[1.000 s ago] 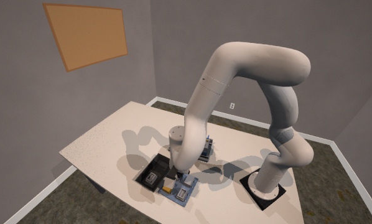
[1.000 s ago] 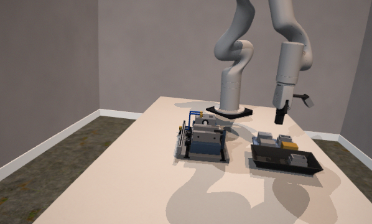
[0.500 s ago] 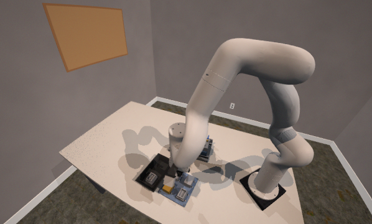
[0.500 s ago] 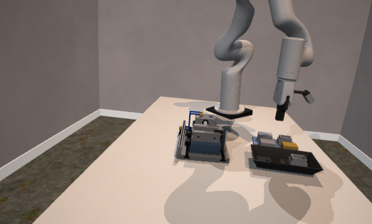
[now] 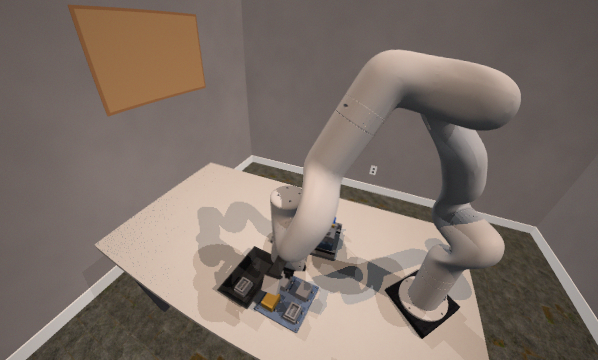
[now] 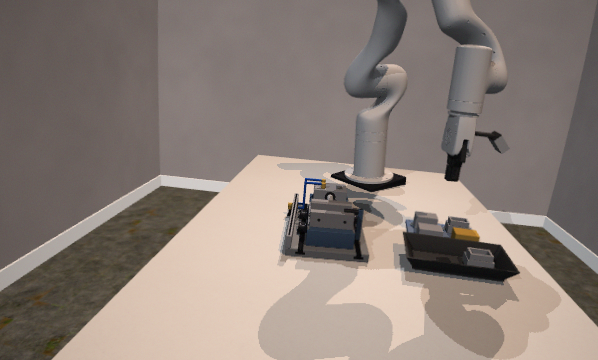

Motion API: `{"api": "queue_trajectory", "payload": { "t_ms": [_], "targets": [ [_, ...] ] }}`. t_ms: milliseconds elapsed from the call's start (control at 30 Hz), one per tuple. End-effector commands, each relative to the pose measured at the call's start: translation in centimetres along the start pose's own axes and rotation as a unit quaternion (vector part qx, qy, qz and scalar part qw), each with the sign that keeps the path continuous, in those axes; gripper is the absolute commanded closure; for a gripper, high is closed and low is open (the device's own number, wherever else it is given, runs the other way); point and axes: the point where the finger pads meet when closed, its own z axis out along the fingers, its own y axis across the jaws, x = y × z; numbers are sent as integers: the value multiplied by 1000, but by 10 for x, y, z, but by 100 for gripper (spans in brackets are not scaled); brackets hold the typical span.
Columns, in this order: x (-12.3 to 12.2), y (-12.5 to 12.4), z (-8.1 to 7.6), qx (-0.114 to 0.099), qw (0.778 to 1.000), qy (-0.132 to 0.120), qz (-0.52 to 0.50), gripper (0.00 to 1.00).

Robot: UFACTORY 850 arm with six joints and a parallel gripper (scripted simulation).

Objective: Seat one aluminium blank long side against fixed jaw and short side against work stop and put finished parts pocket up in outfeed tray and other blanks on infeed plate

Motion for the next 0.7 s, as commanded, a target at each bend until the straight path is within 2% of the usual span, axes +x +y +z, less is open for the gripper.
{"api": "queue_trajectory", "payload": {
  "t_ms": [0,467,500,567,667],
  "targets": [
    [0,1,-11,-1,1000,0,0,100],
    [0,2,-18,-1,1000,0,0,100],
    [0,9,-18,-1,1000,0,0,100],
    [-2,43,-20,-1,1000,0,0,100],
    [-3,57,-20,-1,1000,0,0,100]
  ]
}}
